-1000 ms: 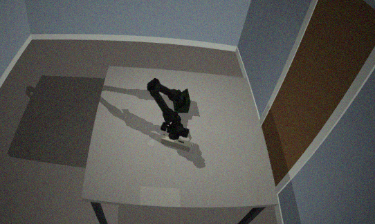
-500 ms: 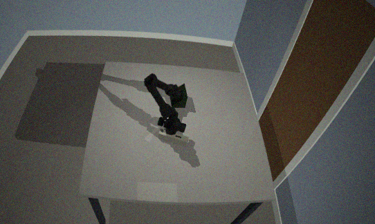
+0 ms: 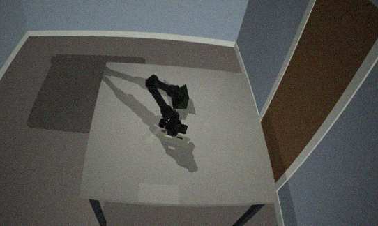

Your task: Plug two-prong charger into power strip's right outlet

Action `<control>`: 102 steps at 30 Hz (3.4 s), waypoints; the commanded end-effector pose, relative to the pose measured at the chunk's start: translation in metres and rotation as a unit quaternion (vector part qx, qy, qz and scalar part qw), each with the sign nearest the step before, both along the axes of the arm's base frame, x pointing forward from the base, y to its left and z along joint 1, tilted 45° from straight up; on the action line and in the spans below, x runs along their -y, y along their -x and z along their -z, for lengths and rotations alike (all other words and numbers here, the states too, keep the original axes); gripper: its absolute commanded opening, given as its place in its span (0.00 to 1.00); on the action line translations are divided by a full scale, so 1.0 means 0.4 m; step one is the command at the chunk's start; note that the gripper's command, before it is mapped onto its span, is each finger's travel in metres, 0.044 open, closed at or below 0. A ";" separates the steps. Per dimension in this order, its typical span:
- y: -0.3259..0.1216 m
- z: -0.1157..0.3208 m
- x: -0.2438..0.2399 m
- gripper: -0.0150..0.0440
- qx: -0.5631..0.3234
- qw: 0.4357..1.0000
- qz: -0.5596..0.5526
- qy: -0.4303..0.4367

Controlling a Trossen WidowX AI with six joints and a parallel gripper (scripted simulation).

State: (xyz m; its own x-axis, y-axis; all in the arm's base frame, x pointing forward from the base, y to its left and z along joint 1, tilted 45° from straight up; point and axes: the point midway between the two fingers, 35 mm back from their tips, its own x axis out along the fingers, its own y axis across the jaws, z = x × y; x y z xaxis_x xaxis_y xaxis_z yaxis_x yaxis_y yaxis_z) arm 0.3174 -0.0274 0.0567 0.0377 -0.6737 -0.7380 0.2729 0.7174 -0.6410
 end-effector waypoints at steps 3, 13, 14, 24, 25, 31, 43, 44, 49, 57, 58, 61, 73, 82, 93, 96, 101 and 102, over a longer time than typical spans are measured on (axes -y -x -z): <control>-0.030 -0.012 0.004 0.25 0.018 1.000 0.000 0.002; -0.039 -0.017 0.004 0.25 0.018 1.000 0.000 0.002; -0.040 -0.017 0.004 0.25 0.018 1.000 0.000 0.002; -0.041 -0.019 0.004 0.25 0.018 1.000 0.000 0.002; -0.042 -0.019 0.003 0.25 0.018 1.000 0.000 0.002; -0.041 -0.020 0.003 0.25 0.018 1.000 0.000 0.002; -0.038 -0.020 0.001 0.25 0.018 1.000 0.000 0.002; -0.037 -0.020 0.001 0.25 0.018 1.000 0.000 0.002; -0.036 -0.020 0.000 0.25 0.018 1.000 0.000 0.002; -0.034 -0.021 -0.001 0.25 0.018 1.000 0.000 0.002; -0.033 -0.021 -0.001 0.25 0.018 1.000 0.000 0.002; -0.033 -0.021 -0.001 0.25 0.018 1.000 0.000 0.001; -0.031 -0.024 -0.004 0.25 0.018 1.000 0.000 0.001; -0.029 -0.025 -0.004 0.25 0.018 1.000 0.000 0.002; -0.029 -0.023 -0.002 0.25 0.018 1.000 0.000 0.002; -0.029 -0.022 -0.002 0.25 0.018 1.000 0.000 0.002; -0.030 -0.021 -0.001 0.25 0.018 1.000 0.000 0.002; -0.030 -0.020 0.000 0.25 0.018 1.000 0.000 0.002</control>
State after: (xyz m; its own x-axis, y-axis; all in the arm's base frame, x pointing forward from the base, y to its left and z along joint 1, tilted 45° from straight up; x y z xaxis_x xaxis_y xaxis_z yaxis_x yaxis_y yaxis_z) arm 0.3221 -0.0280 0.0594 0.0304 -0.6675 -0.7440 0.2818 0.7199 -0.6343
